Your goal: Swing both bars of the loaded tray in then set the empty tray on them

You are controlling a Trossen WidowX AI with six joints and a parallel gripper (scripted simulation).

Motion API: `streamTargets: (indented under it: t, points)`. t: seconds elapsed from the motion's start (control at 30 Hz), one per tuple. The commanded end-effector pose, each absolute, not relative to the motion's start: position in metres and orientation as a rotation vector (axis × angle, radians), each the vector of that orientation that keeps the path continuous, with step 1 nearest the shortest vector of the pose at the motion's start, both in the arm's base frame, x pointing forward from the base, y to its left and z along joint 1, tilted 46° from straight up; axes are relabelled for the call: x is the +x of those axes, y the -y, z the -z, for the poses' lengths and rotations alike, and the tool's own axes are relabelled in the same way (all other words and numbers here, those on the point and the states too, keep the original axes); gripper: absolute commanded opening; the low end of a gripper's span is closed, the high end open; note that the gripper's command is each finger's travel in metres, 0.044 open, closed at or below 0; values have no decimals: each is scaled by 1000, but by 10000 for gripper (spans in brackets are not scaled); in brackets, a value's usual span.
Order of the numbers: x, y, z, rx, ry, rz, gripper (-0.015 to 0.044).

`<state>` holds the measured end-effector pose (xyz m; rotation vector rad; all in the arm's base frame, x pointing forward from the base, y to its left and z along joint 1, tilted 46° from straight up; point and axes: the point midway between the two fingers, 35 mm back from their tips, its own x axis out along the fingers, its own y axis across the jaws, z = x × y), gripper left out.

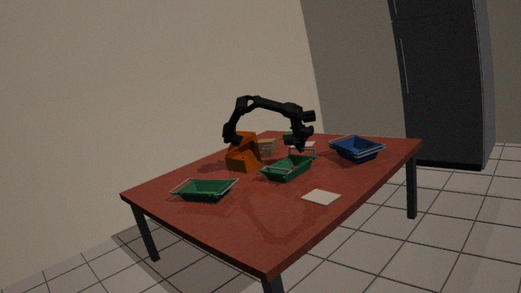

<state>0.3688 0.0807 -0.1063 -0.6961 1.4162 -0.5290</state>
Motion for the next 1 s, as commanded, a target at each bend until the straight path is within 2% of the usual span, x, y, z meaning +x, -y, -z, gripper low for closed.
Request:
streamTargets:
  t: [0.0,0.27,0.57,0.97]
  points:
    - [370,-62,99,-694,-1427,547,82]
    - [372,-33,96,-695,-1427,548,82]
    - [370,-69,70,-693,-1427,546,82]
    - [370,-67,73,-702,-1425,541,82]
